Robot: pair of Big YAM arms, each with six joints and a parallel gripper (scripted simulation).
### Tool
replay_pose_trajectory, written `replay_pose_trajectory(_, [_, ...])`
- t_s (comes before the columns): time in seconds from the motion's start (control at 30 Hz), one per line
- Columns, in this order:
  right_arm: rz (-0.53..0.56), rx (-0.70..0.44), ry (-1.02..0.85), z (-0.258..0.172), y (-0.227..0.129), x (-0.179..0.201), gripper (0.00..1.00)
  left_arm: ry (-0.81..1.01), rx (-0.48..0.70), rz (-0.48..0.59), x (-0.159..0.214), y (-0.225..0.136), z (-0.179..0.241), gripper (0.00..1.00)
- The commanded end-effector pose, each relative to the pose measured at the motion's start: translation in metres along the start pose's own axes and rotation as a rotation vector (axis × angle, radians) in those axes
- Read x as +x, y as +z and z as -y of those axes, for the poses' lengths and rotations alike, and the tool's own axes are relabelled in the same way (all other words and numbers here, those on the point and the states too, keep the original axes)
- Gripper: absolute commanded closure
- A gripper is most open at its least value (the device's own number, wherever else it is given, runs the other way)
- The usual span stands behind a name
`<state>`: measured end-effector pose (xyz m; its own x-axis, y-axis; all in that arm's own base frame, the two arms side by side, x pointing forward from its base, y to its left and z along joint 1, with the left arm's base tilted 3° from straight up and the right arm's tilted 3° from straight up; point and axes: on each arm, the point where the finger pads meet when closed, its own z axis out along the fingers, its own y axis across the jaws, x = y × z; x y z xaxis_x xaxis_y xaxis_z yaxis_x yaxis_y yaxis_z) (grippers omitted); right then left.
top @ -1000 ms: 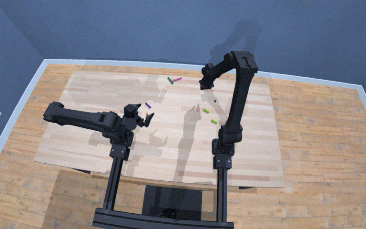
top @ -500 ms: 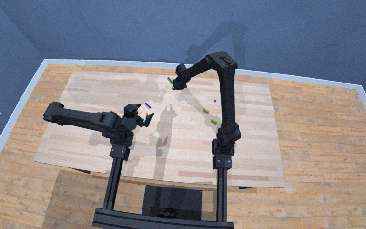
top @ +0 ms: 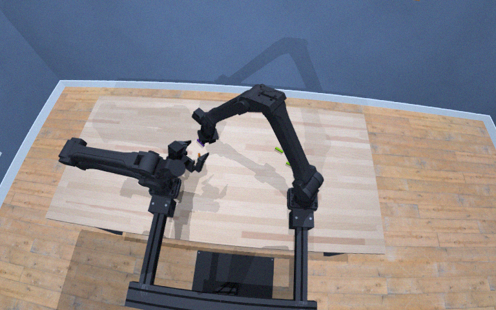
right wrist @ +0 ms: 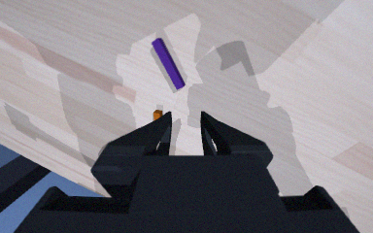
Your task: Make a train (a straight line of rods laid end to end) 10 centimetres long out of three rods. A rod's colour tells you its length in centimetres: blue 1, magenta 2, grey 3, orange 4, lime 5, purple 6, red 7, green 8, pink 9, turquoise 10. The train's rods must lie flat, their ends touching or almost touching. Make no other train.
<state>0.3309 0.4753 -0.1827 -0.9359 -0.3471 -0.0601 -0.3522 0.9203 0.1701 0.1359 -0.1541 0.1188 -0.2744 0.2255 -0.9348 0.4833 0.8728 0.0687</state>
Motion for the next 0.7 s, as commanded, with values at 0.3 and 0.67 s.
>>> replay_pose_trajectory(0.3, [-0.057,0.221,0.035,-0.060,0.040,0.041,0.69,-0.018,0.005,0.009,-0.010,-0.003,0.001,0.00])
replay_pose_trajectory(0.67, [-0.058,0.221,0.054,-0.048,0.061,0.039,0.74,-0.018,0.005,0.009,-0.010,-0.003,0.001,0.00])
